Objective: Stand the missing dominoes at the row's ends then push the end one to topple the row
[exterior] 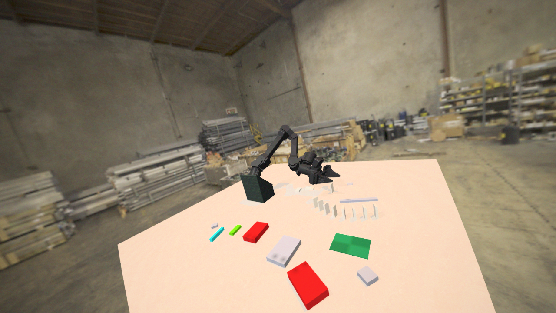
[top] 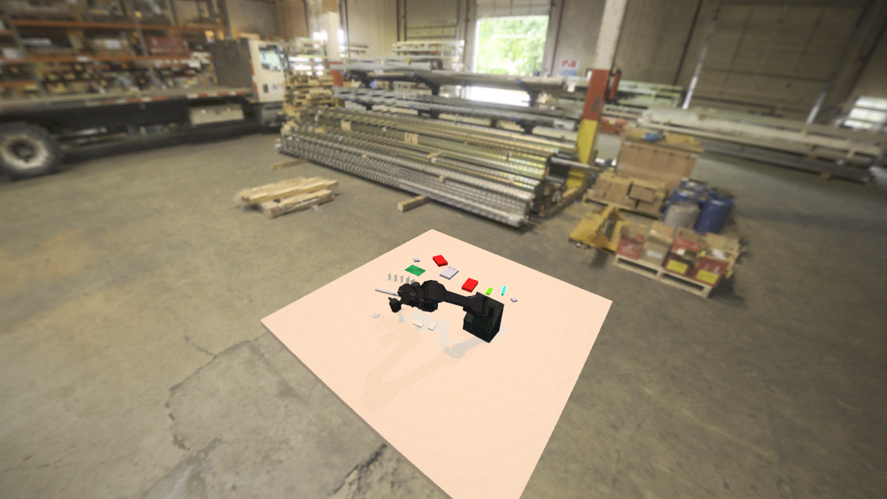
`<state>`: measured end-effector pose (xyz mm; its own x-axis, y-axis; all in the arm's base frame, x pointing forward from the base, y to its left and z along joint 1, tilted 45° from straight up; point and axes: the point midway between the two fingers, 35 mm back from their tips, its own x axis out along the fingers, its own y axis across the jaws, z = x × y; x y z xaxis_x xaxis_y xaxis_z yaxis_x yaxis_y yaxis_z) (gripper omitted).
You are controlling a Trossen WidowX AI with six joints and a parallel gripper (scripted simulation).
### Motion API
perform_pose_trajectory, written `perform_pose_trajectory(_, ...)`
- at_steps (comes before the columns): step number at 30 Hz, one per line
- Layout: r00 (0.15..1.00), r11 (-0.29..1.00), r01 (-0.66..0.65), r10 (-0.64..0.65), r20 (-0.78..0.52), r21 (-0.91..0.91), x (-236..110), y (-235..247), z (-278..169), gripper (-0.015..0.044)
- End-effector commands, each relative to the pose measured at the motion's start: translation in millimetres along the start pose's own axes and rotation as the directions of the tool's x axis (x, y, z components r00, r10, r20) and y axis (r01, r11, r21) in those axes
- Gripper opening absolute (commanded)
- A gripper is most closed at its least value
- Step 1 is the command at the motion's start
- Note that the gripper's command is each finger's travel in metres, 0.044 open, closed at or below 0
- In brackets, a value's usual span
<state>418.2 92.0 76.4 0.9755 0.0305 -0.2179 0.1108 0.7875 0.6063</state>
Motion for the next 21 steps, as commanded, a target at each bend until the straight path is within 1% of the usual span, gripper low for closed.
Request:
perform_pose_trajectory(1, 0.979, 0.979, 0.044, -0.082, -0.185, -0.198, 40.7, -10.0, 19.7, 0.0440)
perform_pose_trajectory(4, 0.929, 0.963, 0.026, -0.123, -0.350, -0.268, 54.3, -18.8, 13.3, 0.0440)
perform_pose_trajectory(7, 0.857, 0.954, -0.017, -0.141, -0.495, -0.301, 60.3, -24.3, 13.2, 0.0440)
perform_pose_trajectory(10, 0.813, 0.953, -0.057, -0.129, -0.568, -0.299, 62.4, -23.4, 16.3, 0.0440)
perform_pose_trajectory(11, 0.800, 0.953, -0.091, -0.104, -0.590, -0.290, 65.8, -18.9, 21.1, 0.0440)
perform_pose_trajectory(19, 0.638, 0.967, -0.137, -0.081, -0.766, -0.216, 49.8, -19.6, 18.4, 0.0440)
perform_pose_trajectory(21, 0.600, 0.970, -0.165, -0.047, -0.799, -0.181, 47.6, -14.8, 24.2, 0.0440)
